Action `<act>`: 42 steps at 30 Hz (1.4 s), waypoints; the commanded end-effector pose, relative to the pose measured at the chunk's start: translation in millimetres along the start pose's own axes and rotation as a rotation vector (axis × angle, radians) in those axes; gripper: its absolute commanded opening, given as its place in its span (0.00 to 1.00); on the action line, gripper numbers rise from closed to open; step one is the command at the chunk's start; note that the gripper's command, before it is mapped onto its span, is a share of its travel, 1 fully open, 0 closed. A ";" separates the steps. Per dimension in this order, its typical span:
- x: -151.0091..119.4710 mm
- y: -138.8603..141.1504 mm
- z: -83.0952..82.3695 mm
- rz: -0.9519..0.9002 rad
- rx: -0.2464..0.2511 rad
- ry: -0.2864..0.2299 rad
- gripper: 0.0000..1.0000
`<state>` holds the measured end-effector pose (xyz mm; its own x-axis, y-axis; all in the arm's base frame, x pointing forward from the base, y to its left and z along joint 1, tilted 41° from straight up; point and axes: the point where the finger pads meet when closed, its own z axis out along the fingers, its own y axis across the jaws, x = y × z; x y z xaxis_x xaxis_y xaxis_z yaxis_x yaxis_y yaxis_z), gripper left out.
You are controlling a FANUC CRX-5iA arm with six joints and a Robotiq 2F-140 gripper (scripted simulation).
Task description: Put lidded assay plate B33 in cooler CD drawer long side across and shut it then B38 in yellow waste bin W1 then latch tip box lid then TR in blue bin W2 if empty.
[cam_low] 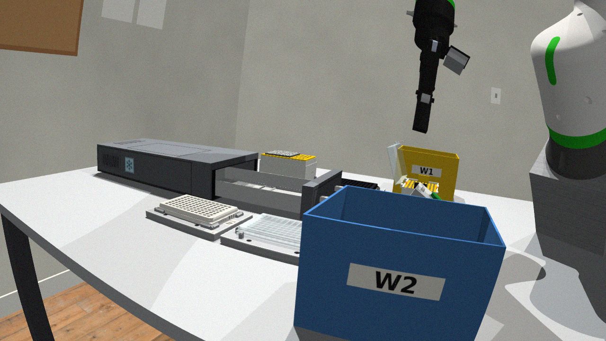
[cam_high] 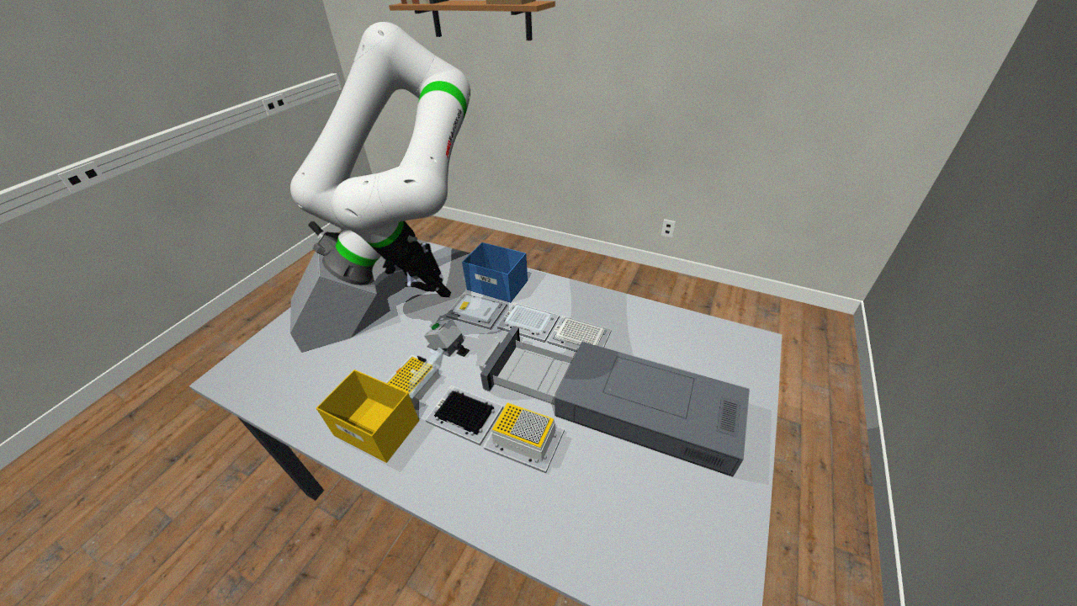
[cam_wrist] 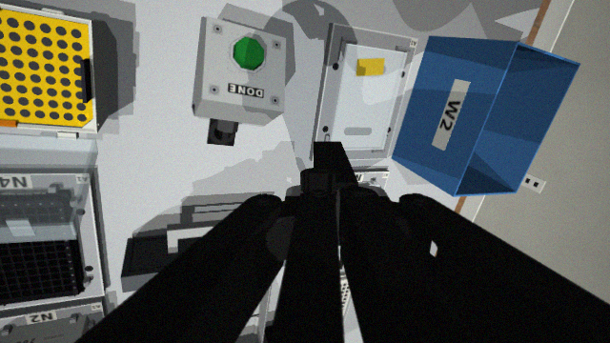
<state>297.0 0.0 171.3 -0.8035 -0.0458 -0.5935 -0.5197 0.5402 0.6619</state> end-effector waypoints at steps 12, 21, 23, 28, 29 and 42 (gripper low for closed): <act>-9.8 -8.5 -4.7 -0.409 0.043 0.059 0.10; -18.8 -13.5 -8.3 -0.704 0.062 0.109 0.10; -18.8 -13.5 -8.3 -0.737 0.064 0.115 0.10; -22.1 -15.1 -9.6 -0.868 0.069 0.139 0.10; -25.7 -16.5 -10.9 -0.901 0.069 0.145 0.10; -41.8 -21.0 -16.6 -1.261 0.072 0.215 0.10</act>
<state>333.0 -21.0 187.0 0.1603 -0.6806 -0.7149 -0.9486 0.0942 -0.3023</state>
